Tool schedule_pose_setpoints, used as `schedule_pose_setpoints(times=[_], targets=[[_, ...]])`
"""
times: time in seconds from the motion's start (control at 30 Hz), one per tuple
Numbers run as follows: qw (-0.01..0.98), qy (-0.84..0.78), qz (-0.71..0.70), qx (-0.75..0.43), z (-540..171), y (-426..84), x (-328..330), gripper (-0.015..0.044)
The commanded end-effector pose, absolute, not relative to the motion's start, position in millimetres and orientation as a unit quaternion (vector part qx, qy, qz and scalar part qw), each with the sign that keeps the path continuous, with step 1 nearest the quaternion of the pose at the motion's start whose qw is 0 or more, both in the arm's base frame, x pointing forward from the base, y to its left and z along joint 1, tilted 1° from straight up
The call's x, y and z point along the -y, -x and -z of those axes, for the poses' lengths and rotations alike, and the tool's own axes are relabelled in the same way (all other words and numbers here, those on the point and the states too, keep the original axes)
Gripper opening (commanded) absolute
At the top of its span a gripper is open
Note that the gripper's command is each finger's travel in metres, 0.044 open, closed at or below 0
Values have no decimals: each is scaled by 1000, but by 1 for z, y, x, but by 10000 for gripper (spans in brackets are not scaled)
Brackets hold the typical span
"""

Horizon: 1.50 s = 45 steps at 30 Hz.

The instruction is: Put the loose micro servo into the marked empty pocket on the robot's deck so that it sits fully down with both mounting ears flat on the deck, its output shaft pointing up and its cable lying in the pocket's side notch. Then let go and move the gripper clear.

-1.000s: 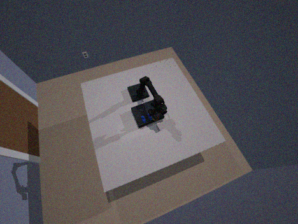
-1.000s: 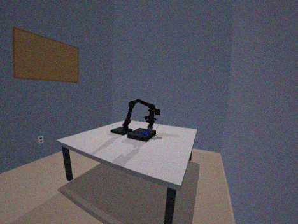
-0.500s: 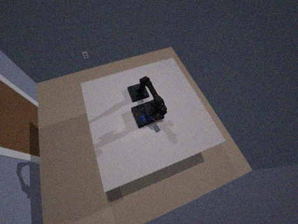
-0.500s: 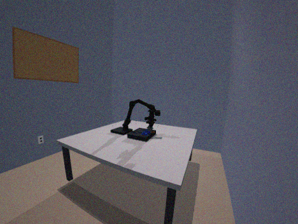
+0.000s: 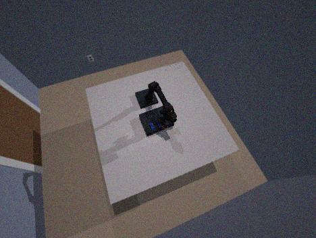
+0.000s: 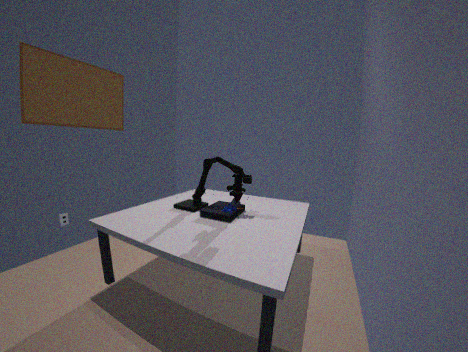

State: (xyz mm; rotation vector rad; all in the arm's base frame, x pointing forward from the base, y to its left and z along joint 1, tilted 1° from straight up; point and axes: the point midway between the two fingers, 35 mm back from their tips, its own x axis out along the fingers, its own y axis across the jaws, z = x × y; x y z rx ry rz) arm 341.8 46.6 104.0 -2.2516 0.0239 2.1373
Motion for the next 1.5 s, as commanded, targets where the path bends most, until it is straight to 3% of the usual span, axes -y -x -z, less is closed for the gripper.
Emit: schedule_pose_setpoints(times=[0.0, 0.83, 1.07, 1.43, 1.47], targets=[[18, 725, -689, -8, -100, -342, -46, 0], [18, 725, -689, -8, -76, -343, -47, 0], [18, 725, -689, -8, -78, -342, -47, 184], [18, 725, -689, -8, -113, -338, -47, 187], [18, 726, -688, -7, -111, -337, -47, 214]])
